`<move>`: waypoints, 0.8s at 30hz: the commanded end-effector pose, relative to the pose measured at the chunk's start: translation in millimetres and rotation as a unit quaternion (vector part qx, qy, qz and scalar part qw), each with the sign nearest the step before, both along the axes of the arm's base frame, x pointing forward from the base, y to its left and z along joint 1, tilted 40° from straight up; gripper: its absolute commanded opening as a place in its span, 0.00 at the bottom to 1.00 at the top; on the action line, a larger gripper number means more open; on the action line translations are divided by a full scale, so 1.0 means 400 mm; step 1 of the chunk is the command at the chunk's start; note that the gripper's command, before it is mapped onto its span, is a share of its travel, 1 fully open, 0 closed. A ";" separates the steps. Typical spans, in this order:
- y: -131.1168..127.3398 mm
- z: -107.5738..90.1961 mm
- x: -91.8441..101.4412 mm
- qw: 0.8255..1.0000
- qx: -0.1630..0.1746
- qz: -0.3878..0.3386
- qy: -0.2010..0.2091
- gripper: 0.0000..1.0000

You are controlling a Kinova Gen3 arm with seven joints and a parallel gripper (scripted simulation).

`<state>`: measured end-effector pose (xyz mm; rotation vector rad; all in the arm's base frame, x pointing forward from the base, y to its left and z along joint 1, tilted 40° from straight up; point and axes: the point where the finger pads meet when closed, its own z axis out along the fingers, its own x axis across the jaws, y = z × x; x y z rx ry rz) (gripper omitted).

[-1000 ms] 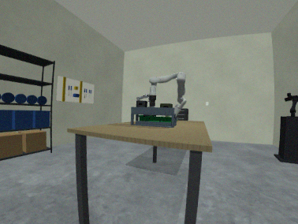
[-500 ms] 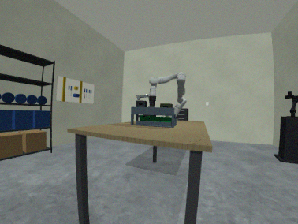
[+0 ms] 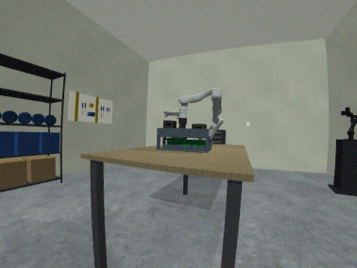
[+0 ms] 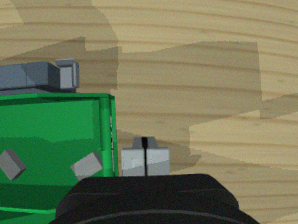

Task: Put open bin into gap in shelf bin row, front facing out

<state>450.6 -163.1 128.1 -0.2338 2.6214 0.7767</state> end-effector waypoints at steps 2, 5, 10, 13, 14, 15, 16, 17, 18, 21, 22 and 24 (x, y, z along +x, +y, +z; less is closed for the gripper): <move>0.026 -0.033 0.013 1.000 0.000 0.004 0.000 0.00; 0.029 -0.039 0.018 1.000 -0.001 0.004 -0.001 0.00; 0.054 -0.071 0.028 1.000 -0.001 0.004 0.000 0.00; 0.066 -0.089 0.036 1.000 -0.001 0.004 0.000 0.00; 0.070 -0.094 0.039 1.000 -0.001 0.004 0.000 0.00; 0.073 -0.098 0.041 1.000 -0.001 0.004 0.000 0.00; 0.076 -0.103 0.043 1.000 -0.001 0.004 0.000 0.00; 0.079 -0.107 0.045 1.000 -0.001 0.004 0.000 0.00; 0.082 -0.111 0.047 1.000 -0.001 0.004 0.000 0.00; 0.085 -0.115 0.049 1.000 -0.001 0.004 0.000 0.00; 0.086 -0.118 0.053 1.000 -0.002 0.005 -0.001 0.00; 0.091 -0.124 0.054 1.000 -0.002 0.004 -0.001 0.00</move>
